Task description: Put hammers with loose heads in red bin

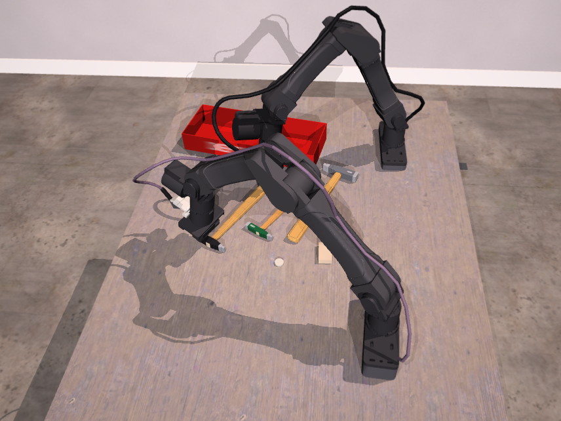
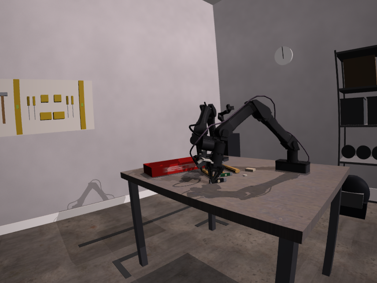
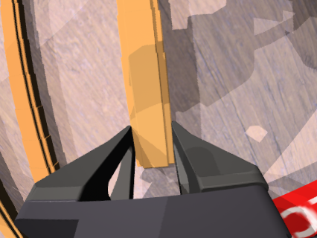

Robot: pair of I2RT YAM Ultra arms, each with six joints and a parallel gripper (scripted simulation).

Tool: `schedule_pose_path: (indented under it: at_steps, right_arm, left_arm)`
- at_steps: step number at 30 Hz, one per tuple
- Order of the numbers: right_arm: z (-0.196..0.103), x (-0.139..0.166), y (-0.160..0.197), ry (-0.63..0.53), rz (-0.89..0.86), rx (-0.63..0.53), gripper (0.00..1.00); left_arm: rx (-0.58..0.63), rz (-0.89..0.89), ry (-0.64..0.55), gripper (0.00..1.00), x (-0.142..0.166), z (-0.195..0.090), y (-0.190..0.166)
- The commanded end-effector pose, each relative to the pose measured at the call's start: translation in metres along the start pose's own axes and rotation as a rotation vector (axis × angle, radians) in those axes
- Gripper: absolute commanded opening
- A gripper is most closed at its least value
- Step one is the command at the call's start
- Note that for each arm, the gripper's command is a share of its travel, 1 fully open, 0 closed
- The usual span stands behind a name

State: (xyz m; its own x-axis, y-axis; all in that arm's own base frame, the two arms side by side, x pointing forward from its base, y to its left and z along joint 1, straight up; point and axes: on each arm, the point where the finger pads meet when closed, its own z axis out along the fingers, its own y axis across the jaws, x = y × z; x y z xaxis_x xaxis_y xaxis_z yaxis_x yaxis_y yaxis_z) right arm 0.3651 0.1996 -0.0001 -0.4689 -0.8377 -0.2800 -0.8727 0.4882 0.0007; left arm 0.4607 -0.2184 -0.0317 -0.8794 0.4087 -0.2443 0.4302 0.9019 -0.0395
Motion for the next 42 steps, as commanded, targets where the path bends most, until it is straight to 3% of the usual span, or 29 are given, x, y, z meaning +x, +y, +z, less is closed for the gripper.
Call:
schedule_pose_path:
  at_steps: [1, 5, 12, 18, 21, 22, 30, 42]
  right_arm:
    - [0.005, 0.048, 0.008, 0.166, 0.049, -0.028, 0.21]
    - [0.005, 0.048, 0.008, 0.166, 0.049, -0.028, 0.21]
    - [-0.008, -0.001, 0.001, 0.001, -0.01, 0.014, 0.21]
    - [-0.008, 0.0, 0.0, 0.001, -0.008, 0.015, 0.21]
    - [-0.008, 0.0, 0.0, 0.001, -0.008, 0.015, 0.21]
    - [-0.008, 0.0, 0.0, 0.001, -0.008, 0.015, 0.21]
    - [-0.008, 0.0, 0.0, 0.001, -0.008, 0.015, 0.21]
    - [-0.008, 0.0, 0.0, 0.001, -0.008, 0.015, 0.21]
  left_arm:
    - [-0.044, 0.001, -0.036, 0.12, -0.008, -0.015, 0.032]
    - [-0.037, 0.0, -0.034, 0.12, -0.008, -0.014, 0.026]
    - [-0.006, 0.001, -0.024, 0.12, -0.007, -0.008, 0.005]
    - [0.007, 0.002, -0.022, 0.12, -0.007, -0.007, 0.0]
    - [0.007, 0.001, -0.014, 0.39, -0.003, -0.01, 0.0]
    - [0.005, 0.0, -0.005, 0.41, 0.0, -0.011, 0.0]
    - [0.003, 0.0, -0.062, 0.41, -0.019, -0.029, 0.001]
    - [0.005, 0.0, -0.076, 0.41, -0.024, -0.047, 0.003]
